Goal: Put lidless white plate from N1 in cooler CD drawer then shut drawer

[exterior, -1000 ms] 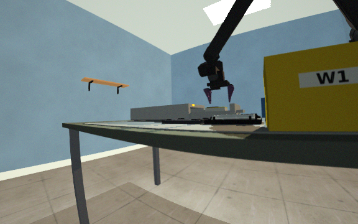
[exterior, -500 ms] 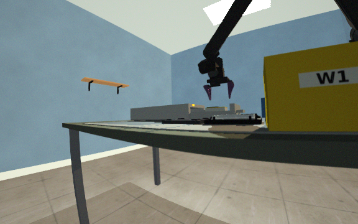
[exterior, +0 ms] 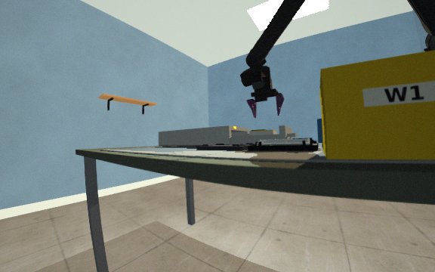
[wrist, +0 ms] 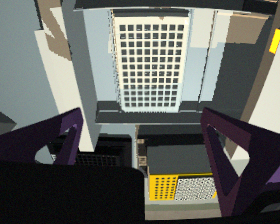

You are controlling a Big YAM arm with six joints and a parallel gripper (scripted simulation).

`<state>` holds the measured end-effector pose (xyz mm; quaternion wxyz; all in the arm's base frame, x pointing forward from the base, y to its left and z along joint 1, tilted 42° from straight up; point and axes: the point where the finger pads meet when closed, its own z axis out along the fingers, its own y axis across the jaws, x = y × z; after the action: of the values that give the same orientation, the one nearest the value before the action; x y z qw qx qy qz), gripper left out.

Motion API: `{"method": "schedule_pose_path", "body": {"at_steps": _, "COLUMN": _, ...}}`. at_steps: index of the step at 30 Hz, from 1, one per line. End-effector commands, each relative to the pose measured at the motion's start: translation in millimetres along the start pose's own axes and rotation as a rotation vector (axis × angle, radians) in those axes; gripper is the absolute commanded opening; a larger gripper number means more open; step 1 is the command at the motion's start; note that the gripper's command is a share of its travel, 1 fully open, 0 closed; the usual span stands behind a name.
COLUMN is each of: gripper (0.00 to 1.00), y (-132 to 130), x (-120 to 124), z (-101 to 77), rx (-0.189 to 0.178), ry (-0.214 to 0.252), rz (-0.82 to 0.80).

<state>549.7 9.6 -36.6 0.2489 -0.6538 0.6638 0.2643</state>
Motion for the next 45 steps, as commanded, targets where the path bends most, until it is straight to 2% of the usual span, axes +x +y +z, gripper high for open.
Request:
{"method": "schedule_pose_path", "body": {"at_steps": 1, "gripper": 1.00, "y": -25, "x": -4, "z": -42.9, "rx": 0.073, "ry": 0.015, "rz": -0.037}}
{"method": "schedule_pose_path", "body": {"at_steps": 4, "gripper": 1.00, "y": -26, "x": -5, "z": -46.0, "rx": 0.076, "ry": 0.015, "rz": -0.040}}
{"method": "schedule_pose_path", "body": {"at_steps": 5, "gripper": 1.00, "y": -22, "x": 4, "z": -34.6, "rx": 0.054, "ry": 0.009, "rz": -0.022}}
{"method": "schedule_pose_path", "body": {"at_steps": 6, "gripper": 1.00, "y": -22, "x": 2, "z": -35.8, "rx": 0.054, "ry": 0.010, "rz": -0.025}}
{"method": "schedule_pose_path", "body": {"at_steps": 10, "gripper": 1.00, "y": -25, "x": -5, "z": -52.6, "rx": 0.073, "ry": 0.016, "rz": -0.040}}
{"method": "schedule_pose_path", "body": {"at_steps": 13, "gripper": 1.00, "y": -25, "x": -5, "z": -58.4, "rx": 0.076, "ry": 0.017, "rz": -0.040}}
{"method": "schedule_pose_path", "body": {"at_steps": 14, "gripper": 1.00, "y": -24, "x": -3, "z": -56.7, "rx": 0.071, "ry": 0.015, "rz": -0.036}}
{"method": "schedule_pose_path", "body": {"at_steps": 16, "gripper": 1.00, "y": -22, "x": -5, "z": -40.1, "rx": 0.043, "ry": 0.010, "rz": -0.038}}
{"method": "schedule_pose_path", "body": {"at_steps": 17, "gripper": 1.00, "y": -22, "x": -7, "z": -37.6, "rx": 0.038, "ry": 0.010, "rz": -0.041}}
{"method": "schedule_pose_path", "body": {"at_steps": 45, "gripper": 1.00, "y": -22, "x": -6, "z": -37.9, "rx": 0.039, "ry": 0.010, "rz": -0.037}}
